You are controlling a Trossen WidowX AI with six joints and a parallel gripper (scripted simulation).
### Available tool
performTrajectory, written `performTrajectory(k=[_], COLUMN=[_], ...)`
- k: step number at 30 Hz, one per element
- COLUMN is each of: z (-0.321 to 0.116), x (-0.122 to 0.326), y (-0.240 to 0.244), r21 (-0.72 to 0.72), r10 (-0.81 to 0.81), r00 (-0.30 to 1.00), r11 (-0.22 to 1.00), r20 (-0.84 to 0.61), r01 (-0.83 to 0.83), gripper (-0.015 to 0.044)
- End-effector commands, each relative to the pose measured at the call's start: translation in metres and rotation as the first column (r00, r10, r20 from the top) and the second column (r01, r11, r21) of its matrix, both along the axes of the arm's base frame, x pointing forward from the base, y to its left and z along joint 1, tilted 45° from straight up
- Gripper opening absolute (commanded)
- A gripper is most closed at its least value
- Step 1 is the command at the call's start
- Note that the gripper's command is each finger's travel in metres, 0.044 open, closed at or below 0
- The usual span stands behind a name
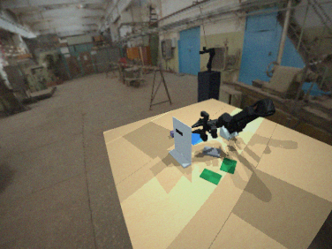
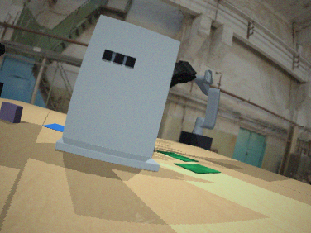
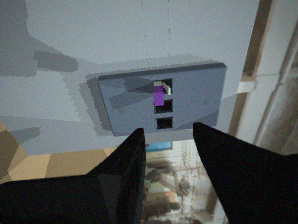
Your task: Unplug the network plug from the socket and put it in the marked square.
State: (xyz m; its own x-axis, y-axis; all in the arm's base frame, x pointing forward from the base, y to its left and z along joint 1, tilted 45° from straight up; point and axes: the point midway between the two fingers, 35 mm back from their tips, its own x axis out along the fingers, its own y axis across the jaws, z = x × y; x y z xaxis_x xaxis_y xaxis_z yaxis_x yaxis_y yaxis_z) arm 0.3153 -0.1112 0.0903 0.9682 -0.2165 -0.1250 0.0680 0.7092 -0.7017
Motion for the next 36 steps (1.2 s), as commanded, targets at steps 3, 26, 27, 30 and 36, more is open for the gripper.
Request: performTrajectory(k=[3, 26, 27, 30, 36], z=[-0.001, 0.002, 0.002, 0.003, 0.003], x=[0.011, 0.047, 0.049, 0.053, 0.053], y=[-0.002, -0.002, -0.002, -0.002, -0.002], r21=[-0.006, -0.006, -0.006, -0.006, -0.006], r10=[-0.002, -0.002, -0.002, -0.002, -0.002], r00=[1.000, 1.000, 1.000, 1.000, 1.000], r11=[1.000, 1.000, 1.000, 1.000, 1.000], r20=[-0.004, -0.001, -0.001, -0.001, -0.001], r01=[0.002, 0.002, 0.002, 0.002, 0.002], gripper=[0.0156, 0.0156, 0.0156, 0.0156, 0.0064])
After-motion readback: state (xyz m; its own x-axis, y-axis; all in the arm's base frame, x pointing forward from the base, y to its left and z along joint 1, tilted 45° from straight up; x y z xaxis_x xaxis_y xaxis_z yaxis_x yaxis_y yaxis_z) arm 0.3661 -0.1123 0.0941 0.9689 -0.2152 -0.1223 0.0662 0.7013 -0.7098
